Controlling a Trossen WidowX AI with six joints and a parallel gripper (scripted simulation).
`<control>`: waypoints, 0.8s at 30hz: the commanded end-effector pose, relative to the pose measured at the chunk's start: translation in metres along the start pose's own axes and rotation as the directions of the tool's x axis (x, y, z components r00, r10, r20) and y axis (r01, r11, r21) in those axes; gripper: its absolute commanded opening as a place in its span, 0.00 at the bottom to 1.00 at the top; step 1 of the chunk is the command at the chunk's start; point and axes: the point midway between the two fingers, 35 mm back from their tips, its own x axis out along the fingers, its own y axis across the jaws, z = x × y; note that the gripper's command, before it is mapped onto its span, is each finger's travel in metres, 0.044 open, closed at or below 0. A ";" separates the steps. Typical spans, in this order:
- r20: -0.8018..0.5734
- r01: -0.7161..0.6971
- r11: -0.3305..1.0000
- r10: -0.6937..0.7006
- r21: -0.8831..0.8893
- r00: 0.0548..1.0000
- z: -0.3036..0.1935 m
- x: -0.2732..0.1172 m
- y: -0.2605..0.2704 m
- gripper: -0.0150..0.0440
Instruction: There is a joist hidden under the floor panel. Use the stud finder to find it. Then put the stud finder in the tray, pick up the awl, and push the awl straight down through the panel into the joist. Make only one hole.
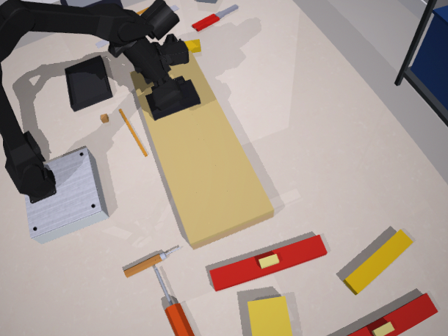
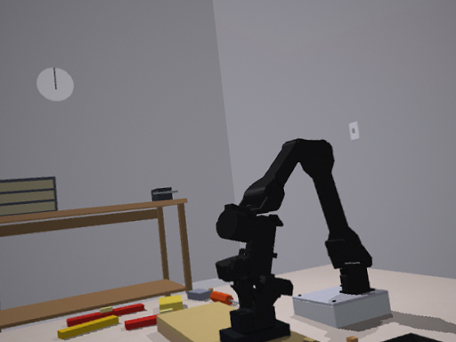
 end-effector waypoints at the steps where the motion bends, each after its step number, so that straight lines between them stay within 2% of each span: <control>1: -0.002 -0.007 1.000 0.007 0.002 1.000 0.000 0.001 0.010 0.25; 24: -0.002 -0.011 1.000 0.011 0.003 1.000 0.000 0.000 0.056 0.25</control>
